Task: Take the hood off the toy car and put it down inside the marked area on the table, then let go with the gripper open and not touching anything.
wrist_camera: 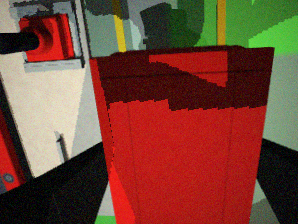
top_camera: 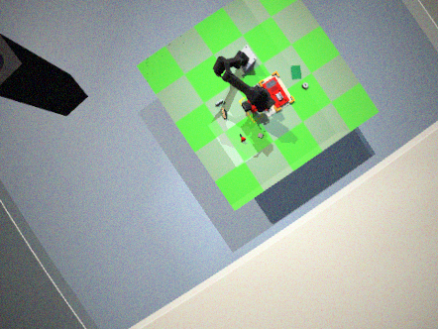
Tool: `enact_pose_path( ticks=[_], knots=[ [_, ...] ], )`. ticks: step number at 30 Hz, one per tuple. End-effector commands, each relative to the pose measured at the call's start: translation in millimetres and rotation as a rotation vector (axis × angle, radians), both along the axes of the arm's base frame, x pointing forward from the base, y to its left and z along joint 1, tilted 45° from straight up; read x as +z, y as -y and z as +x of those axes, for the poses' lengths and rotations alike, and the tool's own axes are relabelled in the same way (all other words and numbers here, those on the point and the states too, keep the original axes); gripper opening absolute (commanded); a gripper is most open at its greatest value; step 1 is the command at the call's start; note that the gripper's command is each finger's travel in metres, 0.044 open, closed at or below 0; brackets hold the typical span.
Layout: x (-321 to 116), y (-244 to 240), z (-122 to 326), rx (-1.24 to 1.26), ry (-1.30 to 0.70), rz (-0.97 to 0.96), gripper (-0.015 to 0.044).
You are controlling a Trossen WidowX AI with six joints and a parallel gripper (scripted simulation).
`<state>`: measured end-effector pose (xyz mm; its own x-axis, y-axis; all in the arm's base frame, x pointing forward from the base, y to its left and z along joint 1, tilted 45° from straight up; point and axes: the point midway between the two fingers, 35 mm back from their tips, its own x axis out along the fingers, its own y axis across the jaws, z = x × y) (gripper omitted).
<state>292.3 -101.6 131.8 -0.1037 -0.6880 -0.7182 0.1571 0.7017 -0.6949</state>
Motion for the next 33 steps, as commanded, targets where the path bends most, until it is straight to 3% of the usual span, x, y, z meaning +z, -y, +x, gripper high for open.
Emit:
enact_pose_path(
  ticks=[1,33],
  knots=[
    [-1.8,2.1,-0.2,0.004,-0.001,-0.003,0.0000],
    [-22.2,22.6,-3.8,0.004,-0.001,-0.005,0.0000]
  ],
)
